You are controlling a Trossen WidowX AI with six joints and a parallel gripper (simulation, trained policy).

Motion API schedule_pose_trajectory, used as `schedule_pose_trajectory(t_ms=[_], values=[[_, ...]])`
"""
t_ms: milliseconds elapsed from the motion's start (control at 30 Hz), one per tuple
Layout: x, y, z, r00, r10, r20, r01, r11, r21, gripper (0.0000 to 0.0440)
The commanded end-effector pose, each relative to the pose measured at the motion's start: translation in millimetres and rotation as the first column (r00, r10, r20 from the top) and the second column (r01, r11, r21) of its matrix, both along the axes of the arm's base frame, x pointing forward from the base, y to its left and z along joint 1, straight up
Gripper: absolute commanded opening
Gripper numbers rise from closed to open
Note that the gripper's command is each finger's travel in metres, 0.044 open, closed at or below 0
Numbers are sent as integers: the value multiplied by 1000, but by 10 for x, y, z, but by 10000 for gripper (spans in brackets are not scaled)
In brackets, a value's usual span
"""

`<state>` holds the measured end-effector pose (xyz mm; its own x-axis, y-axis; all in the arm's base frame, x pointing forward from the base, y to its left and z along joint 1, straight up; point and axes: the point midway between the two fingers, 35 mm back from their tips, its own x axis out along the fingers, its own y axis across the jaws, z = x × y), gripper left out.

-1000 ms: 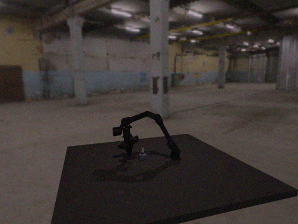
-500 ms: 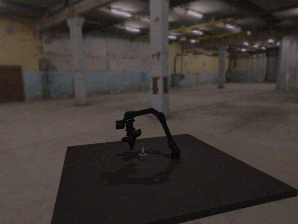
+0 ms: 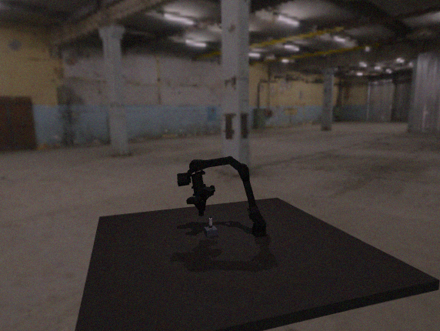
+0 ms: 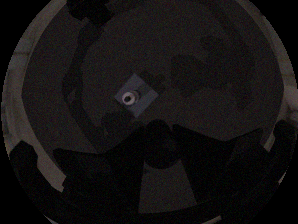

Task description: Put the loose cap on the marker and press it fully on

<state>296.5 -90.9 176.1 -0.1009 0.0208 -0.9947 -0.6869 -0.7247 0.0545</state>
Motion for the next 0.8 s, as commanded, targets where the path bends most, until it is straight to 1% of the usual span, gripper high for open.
schedule_pose_trajectory(t_ms=[0,767], values=[[-98,-8,32,1000,7,1,-7,1000,7,0],[-438,38,-5,999,40,-23,-40,999,31,0]])
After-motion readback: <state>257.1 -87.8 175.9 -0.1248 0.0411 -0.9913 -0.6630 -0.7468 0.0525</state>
